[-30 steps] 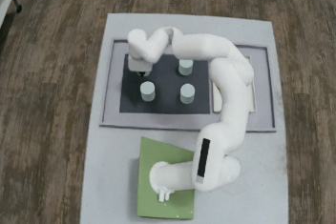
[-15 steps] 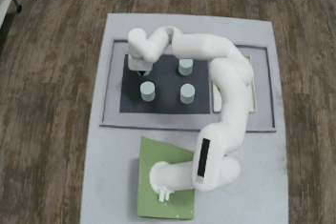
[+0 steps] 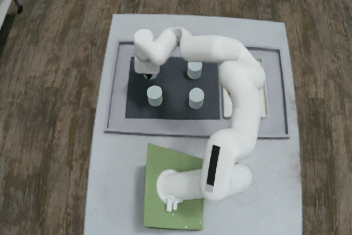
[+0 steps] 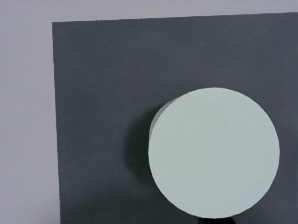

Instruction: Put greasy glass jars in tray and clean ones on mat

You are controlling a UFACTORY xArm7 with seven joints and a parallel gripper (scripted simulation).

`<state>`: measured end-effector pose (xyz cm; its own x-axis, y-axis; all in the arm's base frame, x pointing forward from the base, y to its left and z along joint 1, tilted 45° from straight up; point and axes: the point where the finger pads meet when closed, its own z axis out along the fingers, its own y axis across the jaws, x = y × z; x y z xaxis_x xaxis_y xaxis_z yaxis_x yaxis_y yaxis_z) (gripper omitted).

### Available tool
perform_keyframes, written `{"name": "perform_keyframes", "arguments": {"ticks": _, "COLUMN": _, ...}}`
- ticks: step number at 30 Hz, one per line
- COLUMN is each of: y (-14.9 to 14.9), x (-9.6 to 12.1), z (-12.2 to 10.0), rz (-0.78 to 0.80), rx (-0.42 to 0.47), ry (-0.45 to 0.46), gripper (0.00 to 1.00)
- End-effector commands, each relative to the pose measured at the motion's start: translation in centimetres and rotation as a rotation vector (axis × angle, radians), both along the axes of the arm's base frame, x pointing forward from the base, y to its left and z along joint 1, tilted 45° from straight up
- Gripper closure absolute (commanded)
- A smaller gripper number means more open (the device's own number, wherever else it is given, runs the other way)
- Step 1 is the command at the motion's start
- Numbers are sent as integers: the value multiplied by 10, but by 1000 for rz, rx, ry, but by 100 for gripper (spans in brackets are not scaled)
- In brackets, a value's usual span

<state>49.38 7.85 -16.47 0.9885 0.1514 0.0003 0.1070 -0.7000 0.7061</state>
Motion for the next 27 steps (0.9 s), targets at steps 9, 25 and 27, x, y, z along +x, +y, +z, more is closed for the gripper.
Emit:
{"name": "perform_keyframes", "arguments": {"ticks": 9, "y": 4, "x": 2, "z": 2, "rz": 3, "rx": 4, "ry": -3, "gripper": 100}}
{"name": "perform_keyframes", "arguments": {"ticks": 25, "y": 5, "x": 4, "z": 3, "rz": 3, "rx": 4, "ry": -3, "gripper": 100}}
{"name": "perform_keyframes", "arguments": {"ticks": 27, "y": 6, "x": 4, "z": 3, "rz": 3, "rx": 4, "ry": -3, "gripper": 100}}
